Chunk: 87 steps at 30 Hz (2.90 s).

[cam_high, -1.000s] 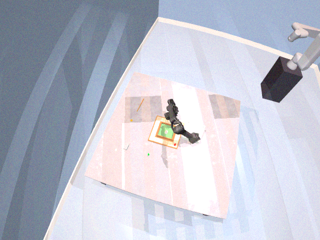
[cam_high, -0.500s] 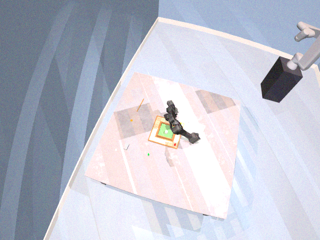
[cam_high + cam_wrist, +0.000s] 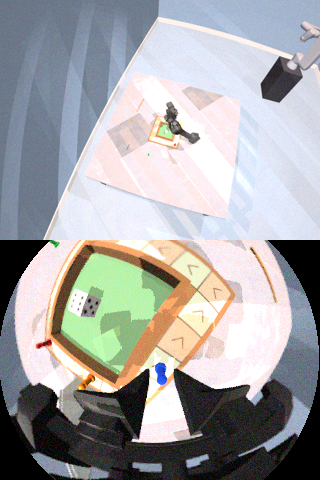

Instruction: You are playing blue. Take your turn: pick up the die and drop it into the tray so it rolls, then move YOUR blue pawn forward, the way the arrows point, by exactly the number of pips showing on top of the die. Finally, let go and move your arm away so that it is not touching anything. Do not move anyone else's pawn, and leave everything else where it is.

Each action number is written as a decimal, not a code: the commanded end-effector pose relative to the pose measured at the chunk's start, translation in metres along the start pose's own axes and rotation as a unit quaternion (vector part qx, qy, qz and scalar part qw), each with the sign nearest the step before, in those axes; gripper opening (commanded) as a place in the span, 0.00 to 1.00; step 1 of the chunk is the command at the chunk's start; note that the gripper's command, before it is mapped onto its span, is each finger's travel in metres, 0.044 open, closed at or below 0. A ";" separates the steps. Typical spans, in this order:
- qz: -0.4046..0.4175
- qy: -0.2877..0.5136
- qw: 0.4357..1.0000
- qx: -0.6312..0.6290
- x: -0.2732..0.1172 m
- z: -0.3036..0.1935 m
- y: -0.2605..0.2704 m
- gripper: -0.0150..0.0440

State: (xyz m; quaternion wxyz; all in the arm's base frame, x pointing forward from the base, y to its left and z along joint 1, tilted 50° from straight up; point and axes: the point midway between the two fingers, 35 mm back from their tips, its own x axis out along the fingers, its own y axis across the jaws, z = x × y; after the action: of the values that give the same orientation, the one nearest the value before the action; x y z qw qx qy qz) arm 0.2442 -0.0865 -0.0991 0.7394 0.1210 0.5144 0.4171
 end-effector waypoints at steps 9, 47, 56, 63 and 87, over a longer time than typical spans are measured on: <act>0.002 -0.002 1.000 0.003 0.002 0.000 0.001 0.25; -0.008 0.019 1.000 -0.004 -0.115 0.035 -0.001 0.25; -0.016 0.015 1.000 0.000 -0.095 0.091 0.003 0.25; -0.012 0.007 1.000 0.001 -0.076 0.136 0.015 0.25; 0.004 -0.005 1.000 0.001 -0.015 0.189 0.040 0.25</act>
State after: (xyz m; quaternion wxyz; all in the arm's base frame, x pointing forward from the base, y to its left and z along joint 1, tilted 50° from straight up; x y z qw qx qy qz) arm 0.3862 -0.0333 0.0249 0.7417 0.1218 0.5105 0.4177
